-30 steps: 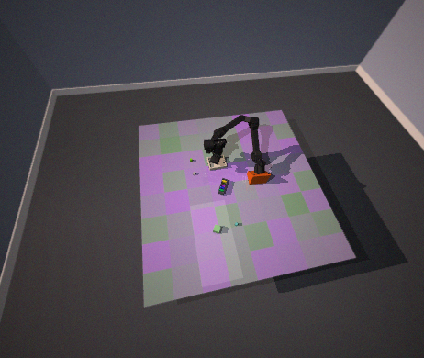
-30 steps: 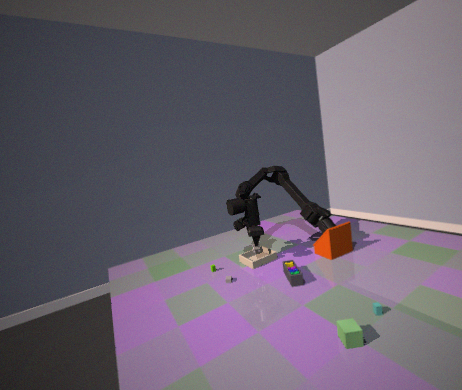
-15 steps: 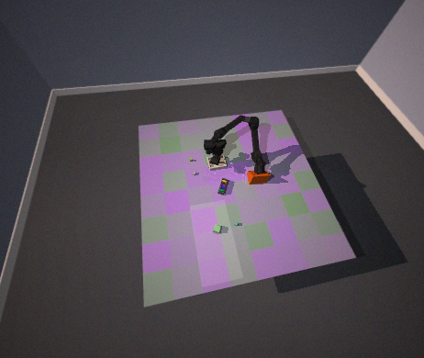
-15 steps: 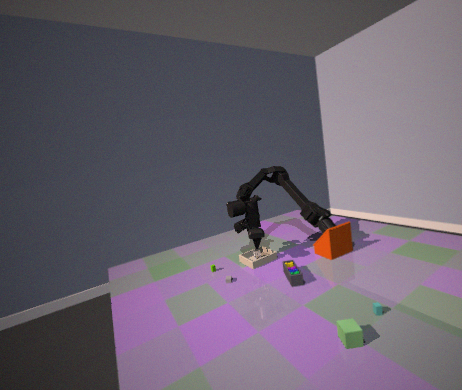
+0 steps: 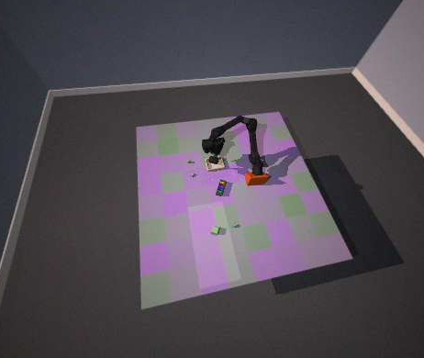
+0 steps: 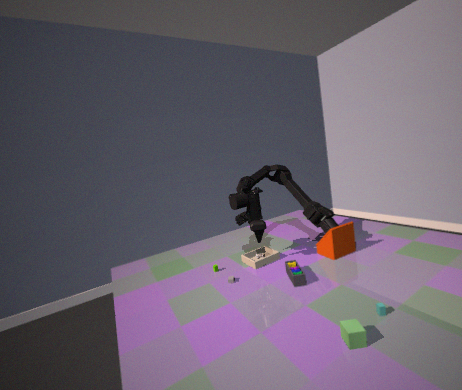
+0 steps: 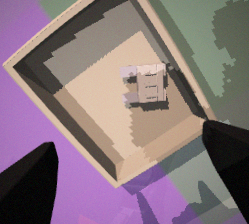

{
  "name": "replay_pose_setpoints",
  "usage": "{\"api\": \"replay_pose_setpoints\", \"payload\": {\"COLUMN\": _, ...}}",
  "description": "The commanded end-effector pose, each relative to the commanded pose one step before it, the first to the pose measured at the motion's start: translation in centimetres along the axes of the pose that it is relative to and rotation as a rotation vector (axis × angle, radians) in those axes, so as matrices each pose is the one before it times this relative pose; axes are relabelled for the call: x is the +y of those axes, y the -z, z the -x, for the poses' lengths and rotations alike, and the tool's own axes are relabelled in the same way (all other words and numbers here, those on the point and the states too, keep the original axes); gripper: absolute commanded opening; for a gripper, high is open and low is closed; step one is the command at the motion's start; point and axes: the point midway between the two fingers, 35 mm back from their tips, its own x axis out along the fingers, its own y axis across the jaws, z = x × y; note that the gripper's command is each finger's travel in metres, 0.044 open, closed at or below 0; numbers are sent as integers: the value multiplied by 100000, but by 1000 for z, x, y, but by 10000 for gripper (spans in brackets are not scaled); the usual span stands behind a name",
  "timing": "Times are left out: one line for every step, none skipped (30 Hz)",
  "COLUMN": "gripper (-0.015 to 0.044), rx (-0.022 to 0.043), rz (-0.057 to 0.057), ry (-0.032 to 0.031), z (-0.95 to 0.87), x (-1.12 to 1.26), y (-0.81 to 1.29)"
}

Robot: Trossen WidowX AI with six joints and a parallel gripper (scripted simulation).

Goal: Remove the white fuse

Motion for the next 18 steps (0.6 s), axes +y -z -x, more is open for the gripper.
{"api": "replay_pose_setpoints", "payload": {"gripper": 330, "rx": 187, "rz": -788, "ry": -73, "z": 330, "x": -57, "y": -24}}
{"api": "replay_pose_setpoints", "payload": {"gripper": 330, "rx": 0, "rz": 0, "ry": 0, "z": 0, "x": 0, "y": 0}}
{"api": "replay_pose_setpoints", "payload": {"gripper": 330, "rx": 0, "rz": 0, "ry": 0, "z": 0, "x": 0, "y": 0}}
{"api": "replay_pose_setpoints", "payload": {"gripper": 330, "rx": 119, "rz": 782, "ry": 292, "z": -242, "x": -6, "y": 75}}
{"api": "replay_pose_setpoints", "payload": {"gripper": 330, "rx": 0, "rz": 0, "ry": 0, "z": 0, "x": 0, "y": 0}}
{"api": "replay_pose_setpoints", "payload": {"gripper": 330, "rx": 0, "rz": 0, "ry": 0, "z": 0, "x": 0, "y": 0}}
{"api": "replay_pose_setpoints", "payload": {"gripper": 330, "rx": 0, "rz": 0, "ry": 0, "z": 0, "x": 0, "y": 0}}
{"api": "replay_pose_setpoints", "payload": {"gripper": 330, "rx": 0, "rz": 0, "ry": 0, "z": 0, "x": 0, "y": 0}}
{"api": "replay_pose_setpoints", "payload": {"gripper": 330, "rx": 0, "rz": 0, "ry": 0, "z": 0, "x": 0, "y": 0}}
{"api": "replay_pose_setpoints", "payload": {"gripper": 330, "rx": 0, "rz": 0, "ry": 0, "z": 0, "x": 0, "y": 0}}
{"api": "replay_pose_setpoints", "payload": {"gripper": 330, "rx": 0, "rz": 0, "ry": 0, "z": 0, "x": 0, "y": 0}}
{"api": "replay_pose_setpoints", "payload": {"gripper": 330, "rx": 0, "rz": 0, "ry": 0, "z": 0, "x": 0, "y": 0}}
{"api": "replay_pose_setpoints", "payload": {"gripper": 330, "rx": 0, "rz": 0, "ry": 0, "z": 0, "x": 0, "y": 0}}
{"api": "replay_pose_setpoints", "payload": {"gripper": 330, "rx": 0, "rz": 0, "ry": 0, "z": 0, "x": 0, "y": 0}}
{"api": "replay_pose_setpoints", "payload": {"gripper": 330, "rx": 0, "rz": 0, "ry": 0, "z": 0, "x": 0, "y": 0}}
{"api": "replay_pose_setpoints", "payload": {"gripper": 330, "rx": 0, "rz": 0, "ry": 0, "z": 0, "x": 0, "y": 0}}
{"api": "replay_pose_setpoints", "payload": {"gripper": 330, "rx": 0, "rz": 0, "ry": 0, "z": 0, "x": 0, "y": 0}}
{"api": "replay_pose_setpoints", "payload": {"gripper": 330, "rx": 0, "rz": 0, "ry": 0, "z": 0, "x": 0, "y": 0}}
